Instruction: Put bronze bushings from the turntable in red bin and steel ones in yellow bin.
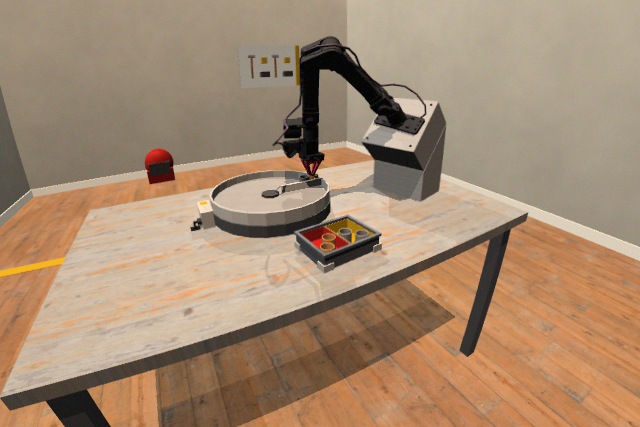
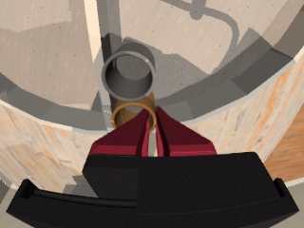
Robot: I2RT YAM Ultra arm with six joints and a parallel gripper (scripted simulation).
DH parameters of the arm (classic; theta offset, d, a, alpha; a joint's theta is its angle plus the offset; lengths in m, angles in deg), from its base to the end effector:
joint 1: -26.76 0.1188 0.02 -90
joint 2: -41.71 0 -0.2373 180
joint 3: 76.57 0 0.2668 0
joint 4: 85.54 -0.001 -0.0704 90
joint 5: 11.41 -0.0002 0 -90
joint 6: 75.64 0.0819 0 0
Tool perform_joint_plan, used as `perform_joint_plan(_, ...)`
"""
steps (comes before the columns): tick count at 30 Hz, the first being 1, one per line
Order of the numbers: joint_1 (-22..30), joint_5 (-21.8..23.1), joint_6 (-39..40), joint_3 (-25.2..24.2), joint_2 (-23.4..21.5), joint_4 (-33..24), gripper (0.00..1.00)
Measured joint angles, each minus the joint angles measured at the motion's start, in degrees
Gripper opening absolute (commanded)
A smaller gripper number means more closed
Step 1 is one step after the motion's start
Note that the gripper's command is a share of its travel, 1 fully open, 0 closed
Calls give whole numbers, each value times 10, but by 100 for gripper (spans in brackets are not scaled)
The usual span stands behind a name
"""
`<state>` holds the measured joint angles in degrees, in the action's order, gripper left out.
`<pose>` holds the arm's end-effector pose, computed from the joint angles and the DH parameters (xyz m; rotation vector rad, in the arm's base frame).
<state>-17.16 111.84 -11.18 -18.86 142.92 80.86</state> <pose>0.2731 -0.1993 0.0512 0.1706 2.3503 0.1812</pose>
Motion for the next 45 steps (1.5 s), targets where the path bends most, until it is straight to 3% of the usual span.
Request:
perform_joint_plan(33, 0, -1, -3, -1, -3, -3, 0)
perform_joint_plan(45, -54, 23, -48, -3, -98, -106, 0)
